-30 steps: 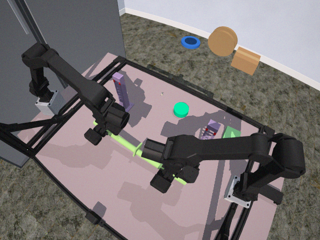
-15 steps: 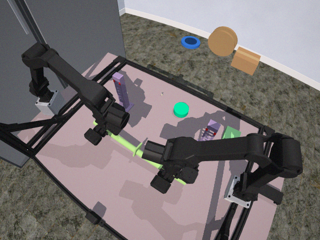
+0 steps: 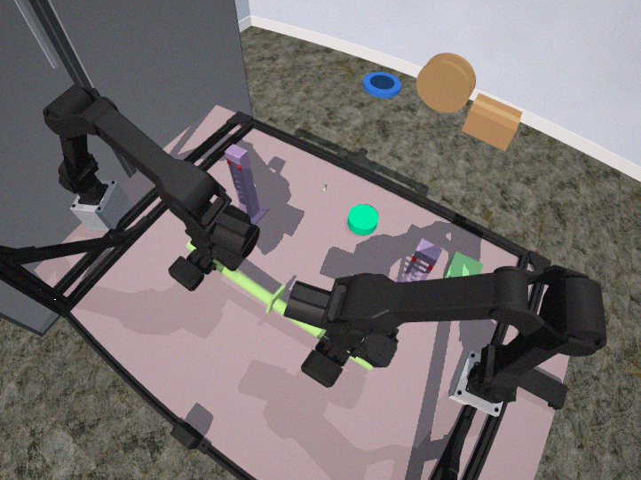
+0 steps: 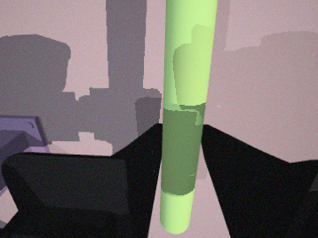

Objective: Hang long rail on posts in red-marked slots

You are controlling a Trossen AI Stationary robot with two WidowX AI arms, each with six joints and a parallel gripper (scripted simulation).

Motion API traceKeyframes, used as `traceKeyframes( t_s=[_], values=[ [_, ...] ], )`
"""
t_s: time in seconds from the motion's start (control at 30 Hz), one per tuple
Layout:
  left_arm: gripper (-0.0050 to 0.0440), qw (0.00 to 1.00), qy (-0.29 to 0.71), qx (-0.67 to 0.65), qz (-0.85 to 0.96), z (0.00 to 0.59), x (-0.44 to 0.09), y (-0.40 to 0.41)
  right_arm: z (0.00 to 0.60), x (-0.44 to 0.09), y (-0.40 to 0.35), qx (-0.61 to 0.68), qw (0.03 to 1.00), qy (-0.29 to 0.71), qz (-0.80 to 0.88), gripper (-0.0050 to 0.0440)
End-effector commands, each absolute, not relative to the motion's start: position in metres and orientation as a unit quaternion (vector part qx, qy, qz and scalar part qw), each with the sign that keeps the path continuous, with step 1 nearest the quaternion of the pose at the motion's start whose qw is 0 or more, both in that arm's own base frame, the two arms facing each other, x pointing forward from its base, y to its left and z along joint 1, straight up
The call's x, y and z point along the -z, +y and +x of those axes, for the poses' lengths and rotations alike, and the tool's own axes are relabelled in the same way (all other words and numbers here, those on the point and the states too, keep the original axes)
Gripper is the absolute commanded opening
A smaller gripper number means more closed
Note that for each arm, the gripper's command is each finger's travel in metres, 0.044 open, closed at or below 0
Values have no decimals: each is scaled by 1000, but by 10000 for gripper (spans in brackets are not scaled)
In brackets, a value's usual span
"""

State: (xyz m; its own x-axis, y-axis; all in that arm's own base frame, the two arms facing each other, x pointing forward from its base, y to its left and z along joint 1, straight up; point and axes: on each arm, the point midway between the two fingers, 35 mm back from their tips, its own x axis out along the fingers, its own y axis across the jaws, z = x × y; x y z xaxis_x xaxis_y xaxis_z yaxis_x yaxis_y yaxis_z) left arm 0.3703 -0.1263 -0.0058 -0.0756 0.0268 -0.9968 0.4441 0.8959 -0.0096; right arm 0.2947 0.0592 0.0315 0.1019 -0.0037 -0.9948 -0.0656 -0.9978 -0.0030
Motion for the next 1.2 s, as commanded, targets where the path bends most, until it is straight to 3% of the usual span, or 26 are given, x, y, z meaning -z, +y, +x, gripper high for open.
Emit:
traceKeyframes(
  t_s=[0.0, 1.17],
  values=[
    [0, 660, 716, 156, 165, 370, 5, -126, 293, -27, 59, -675, 21, 21, -738, 0],
    [0, 688, 688, 166, 160, 372, 4, -123, 293, -57, 57, -699, 25, 24, -714, 0]
  ],
)
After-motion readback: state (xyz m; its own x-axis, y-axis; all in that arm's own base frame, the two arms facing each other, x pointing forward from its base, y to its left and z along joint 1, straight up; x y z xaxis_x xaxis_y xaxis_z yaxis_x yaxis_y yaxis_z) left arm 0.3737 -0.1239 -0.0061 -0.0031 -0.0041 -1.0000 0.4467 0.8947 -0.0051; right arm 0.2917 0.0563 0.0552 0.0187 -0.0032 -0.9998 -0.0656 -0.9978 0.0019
